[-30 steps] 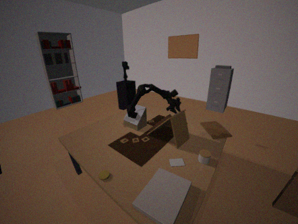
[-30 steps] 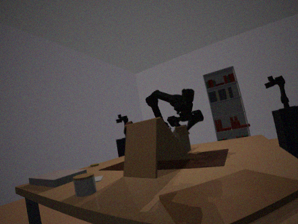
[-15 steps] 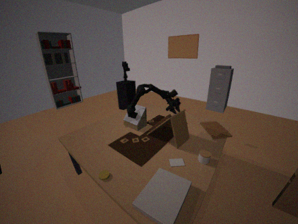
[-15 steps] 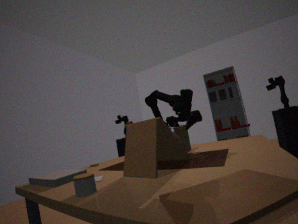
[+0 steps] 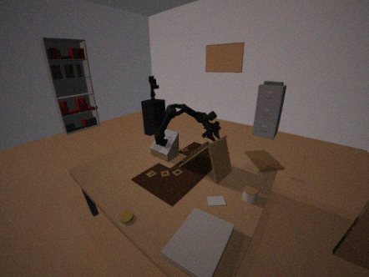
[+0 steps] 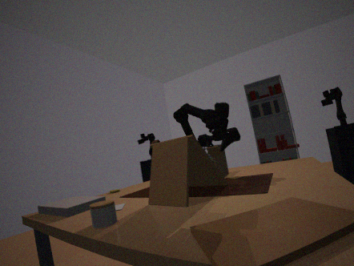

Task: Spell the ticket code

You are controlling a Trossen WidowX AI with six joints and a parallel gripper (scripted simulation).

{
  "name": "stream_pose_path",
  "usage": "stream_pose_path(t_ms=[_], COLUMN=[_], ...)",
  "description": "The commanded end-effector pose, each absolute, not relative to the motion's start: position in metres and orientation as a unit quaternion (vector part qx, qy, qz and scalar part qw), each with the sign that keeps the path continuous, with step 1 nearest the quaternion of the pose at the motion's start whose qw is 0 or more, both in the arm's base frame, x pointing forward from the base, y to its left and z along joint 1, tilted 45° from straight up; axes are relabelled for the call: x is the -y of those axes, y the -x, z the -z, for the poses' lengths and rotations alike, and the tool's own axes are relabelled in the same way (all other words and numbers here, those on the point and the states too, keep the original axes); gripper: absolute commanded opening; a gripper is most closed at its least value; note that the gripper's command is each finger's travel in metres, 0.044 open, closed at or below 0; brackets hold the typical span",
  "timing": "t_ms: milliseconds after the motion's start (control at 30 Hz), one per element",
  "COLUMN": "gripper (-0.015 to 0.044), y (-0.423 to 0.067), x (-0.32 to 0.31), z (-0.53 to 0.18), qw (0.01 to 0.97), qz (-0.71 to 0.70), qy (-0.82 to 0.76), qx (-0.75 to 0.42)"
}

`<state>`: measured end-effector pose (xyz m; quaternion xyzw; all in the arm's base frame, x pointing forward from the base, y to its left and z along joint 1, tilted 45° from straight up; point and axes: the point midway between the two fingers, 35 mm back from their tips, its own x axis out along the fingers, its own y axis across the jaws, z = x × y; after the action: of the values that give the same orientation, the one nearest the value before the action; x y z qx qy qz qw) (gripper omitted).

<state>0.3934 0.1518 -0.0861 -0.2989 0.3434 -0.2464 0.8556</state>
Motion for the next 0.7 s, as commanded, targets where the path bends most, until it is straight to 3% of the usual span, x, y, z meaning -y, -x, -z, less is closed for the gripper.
stream_pose_path(t_ms=[0,667], gripper=[0.0000,0.0000], y=[-0.3919,-0.3898], x=[-0.1493,-0.1422], z=[0.0847,0.0780], qw=[0.855,0.855], qz=[0.245,0.245], qy=[0.300,0.301], qx=[-0.345,-0.345])
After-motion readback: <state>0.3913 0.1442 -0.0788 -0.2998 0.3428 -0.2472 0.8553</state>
